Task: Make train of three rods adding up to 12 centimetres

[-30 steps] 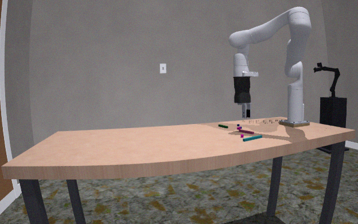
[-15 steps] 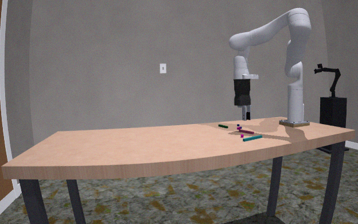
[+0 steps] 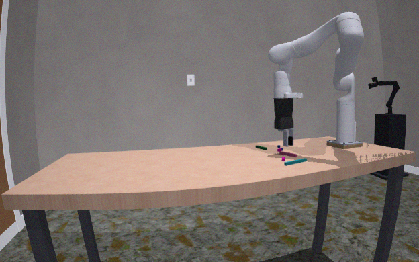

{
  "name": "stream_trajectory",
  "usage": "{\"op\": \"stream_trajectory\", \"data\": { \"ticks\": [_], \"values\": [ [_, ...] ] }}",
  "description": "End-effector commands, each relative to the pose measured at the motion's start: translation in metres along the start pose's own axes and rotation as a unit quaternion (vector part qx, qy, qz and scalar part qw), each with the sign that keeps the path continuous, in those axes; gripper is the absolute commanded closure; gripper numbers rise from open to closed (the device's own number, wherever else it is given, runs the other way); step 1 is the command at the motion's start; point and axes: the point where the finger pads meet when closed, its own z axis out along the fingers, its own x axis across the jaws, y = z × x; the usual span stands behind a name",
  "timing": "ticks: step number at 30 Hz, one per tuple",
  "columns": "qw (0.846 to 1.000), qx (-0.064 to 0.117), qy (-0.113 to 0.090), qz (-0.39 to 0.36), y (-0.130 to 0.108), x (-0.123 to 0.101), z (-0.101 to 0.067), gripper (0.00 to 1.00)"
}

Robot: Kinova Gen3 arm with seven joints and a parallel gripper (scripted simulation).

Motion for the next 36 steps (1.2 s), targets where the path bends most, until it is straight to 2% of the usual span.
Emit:
{"op": "stream_trajectory", "data": {
  "ticks": [1,16,36],
  "values": [
    [1.0,-0.001,-0.002,0.001,0.001,-0.001,0.003,0.46],
    [1.0,-0.001,-0.002,0.001,0.001,-0.002,0.017,0.46],
    [1.0,-0.001,-0.002,0.001,0.001,-0.002,0.019,0.46]
  ]
}}
